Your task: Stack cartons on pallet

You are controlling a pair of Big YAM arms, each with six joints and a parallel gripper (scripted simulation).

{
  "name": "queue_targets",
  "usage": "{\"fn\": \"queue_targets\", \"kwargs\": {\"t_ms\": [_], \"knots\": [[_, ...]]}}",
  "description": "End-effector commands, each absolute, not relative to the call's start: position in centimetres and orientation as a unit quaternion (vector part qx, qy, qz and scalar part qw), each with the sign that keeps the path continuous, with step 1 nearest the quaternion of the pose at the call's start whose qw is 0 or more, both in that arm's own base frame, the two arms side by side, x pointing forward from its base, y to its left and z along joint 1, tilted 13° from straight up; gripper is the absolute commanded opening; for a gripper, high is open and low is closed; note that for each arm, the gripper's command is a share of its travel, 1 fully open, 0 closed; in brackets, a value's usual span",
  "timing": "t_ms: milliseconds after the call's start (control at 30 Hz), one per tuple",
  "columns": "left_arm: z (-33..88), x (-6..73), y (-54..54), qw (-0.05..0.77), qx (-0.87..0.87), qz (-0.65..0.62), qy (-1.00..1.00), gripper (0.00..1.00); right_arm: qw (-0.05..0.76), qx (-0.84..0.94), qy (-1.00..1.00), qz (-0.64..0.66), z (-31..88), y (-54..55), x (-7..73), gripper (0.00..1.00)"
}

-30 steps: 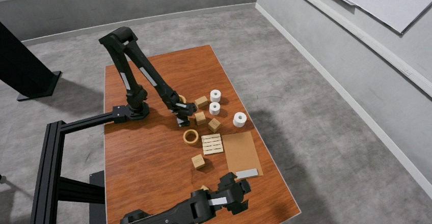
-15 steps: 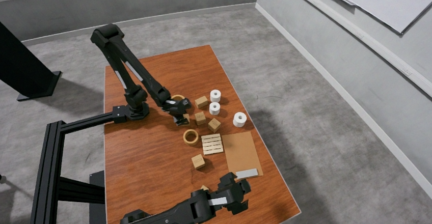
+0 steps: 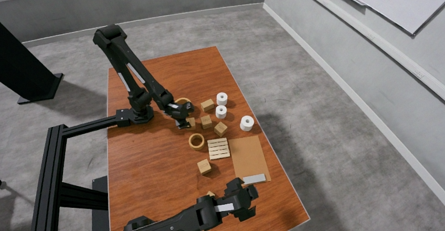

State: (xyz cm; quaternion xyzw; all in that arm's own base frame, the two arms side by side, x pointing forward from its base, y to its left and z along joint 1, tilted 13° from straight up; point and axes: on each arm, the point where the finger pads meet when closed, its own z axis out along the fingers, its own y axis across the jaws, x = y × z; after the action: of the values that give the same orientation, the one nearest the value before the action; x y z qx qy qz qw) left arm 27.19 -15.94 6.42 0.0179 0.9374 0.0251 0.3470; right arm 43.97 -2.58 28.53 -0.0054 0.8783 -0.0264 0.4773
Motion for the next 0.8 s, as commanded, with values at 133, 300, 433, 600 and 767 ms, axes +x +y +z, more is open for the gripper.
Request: {"fn": "queue_targets", "kwargs": {"t_ms": [133,300,433,600,767], "knots": [[7.7,27.6,-15.5,0.290,0.063,0.034,0.954,0.83,0.489,-0.012,0.872,-0.028,29.4,-2.4,44.3,1.00],[7.4,26.9,-15.0,0.243,0.072,0.027,0.967,0.83,0.489,-0.012,0.872,-0.028,29.4,-2.4,44.3,1.00],[7.4,26.7,-15.4,0.241,0.068,0.020,0.968,0.83,0.489,-0.012,0.872,-0.028,29.4,-2.4,44.3,1.00],[7.5,26.9,-15.5,0.246,0.067,0.017,0.967,0.83,0.489,-0.012,0.872,-0.028,29.4,-2.4,44.3,1.00],[6.8,27.8,-15.7,0.242,0.069,0.021,0.967,0.83,0.489,-0.012,0.872,-0.028,29.4,-2.4,44.3,1.00]]}}
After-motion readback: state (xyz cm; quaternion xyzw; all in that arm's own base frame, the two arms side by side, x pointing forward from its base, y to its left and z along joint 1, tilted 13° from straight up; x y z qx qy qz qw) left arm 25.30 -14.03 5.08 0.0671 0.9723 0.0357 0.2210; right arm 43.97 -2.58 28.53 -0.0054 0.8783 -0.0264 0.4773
